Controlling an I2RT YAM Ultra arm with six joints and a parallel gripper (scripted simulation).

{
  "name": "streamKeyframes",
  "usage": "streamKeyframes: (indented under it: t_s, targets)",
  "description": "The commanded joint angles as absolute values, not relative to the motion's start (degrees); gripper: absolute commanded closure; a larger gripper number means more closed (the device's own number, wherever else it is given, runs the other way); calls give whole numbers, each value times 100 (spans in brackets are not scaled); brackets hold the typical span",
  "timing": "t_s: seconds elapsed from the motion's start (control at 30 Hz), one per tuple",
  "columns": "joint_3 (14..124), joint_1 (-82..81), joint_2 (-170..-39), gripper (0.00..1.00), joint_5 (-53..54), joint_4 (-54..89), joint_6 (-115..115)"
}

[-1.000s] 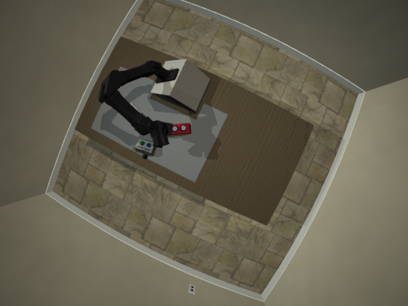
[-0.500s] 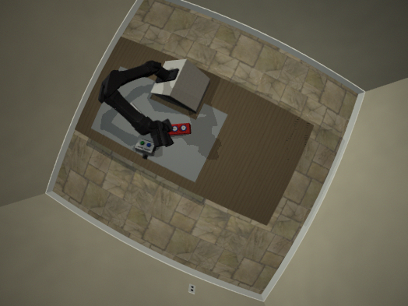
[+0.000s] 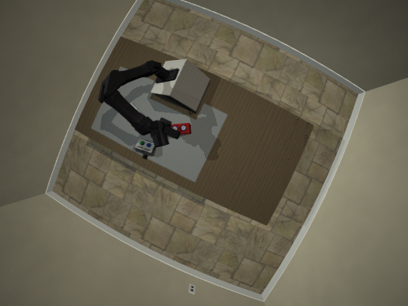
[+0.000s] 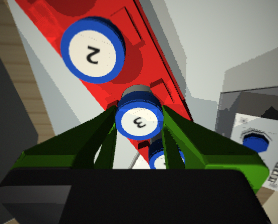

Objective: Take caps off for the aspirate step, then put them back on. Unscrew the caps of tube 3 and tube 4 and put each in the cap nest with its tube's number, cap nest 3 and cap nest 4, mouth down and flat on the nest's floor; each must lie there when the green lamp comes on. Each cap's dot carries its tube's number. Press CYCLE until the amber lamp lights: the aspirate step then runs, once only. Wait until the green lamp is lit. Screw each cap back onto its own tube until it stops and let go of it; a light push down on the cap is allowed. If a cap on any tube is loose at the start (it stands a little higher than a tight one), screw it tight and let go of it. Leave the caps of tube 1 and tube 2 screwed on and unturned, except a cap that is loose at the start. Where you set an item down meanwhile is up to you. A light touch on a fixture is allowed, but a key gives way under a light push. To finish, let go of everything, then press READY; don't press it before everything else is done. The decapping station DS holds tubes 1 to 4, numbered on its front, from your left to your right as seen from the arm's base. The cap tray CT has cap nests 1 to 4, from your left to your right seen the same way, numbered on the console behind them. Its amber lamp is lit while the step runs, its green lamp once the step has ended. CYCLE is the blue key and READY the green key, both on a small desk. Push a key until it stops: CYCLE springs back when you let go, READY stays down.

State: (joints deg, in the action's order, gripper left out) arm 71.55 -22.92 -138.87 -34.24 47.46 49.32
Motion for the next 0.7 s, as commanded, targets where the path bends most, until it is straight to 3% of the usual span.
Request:
streamKeyframes:
  t_s: [0.0, 0.5, 0.67]
  targets:
    - [7181, -2318, -13857, 100, -3436, 4754, 6340]
    - [7185, -2321, -13854, 100, -3434, 4763, 10007]
    - [7185, -2322, -13854, 100, -3434, 4764, 10006]
